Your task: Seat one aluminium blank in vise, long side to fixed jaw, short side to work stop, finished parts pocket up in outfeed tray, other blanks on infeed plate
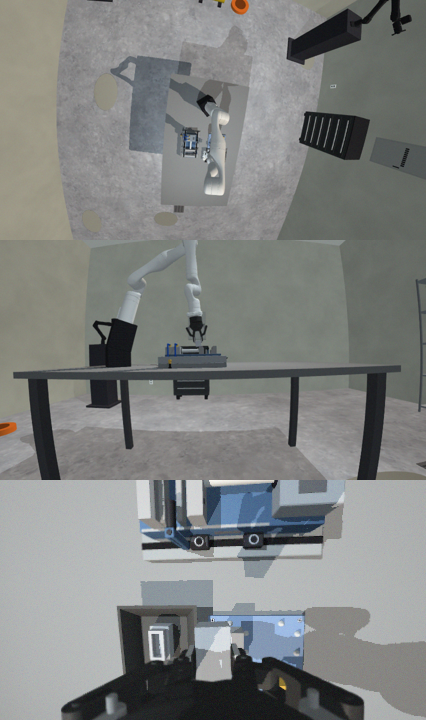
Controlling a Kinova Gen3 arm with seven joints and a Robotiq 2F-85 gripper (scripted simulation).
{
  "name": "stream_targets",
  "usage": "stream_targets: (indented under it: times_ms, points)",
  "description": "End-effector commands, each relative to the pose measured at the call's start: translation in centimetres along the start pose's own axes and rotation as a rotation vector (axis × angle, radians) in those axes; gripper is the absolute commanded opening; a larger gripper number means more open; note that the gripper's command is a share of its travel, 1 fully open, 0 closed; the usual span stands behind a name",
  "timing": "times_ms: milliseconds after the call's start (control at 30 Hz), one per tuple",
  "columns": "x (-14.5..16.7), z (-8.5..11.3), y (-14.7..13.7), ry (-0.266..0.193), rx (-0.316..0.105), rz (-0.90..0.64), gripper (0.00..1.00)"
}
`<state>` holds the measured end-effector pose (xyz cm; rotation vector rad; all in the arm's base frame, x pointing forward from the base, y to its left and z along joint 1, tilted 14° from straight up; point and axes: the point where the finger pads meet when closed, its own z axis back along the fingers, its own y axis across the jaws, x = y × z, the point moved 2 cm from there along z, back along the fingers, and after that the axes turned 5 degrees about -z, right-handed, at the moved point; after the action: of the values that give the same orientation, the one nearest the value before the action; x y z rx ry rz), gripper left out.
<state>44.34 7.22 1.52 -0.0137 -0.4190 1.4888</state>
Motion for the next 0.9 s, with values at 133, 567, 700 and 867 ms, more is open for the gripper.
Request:
stream_targets:
  times_ms: [133,567,700,867]
  points:
    - [-4.6,0.1,-4.3,0.001,-0.015,-0.015,0.0]
    - [-13.1,1.2,-7.2,0.043,0.029,-0.012,0.0]
    - [-15.7,1.8,-7.5,0.066,0.05,-0.014,0.0]
    - [-18.2,2.4,-7.5,0.089,0.071,-0.017,0.0]
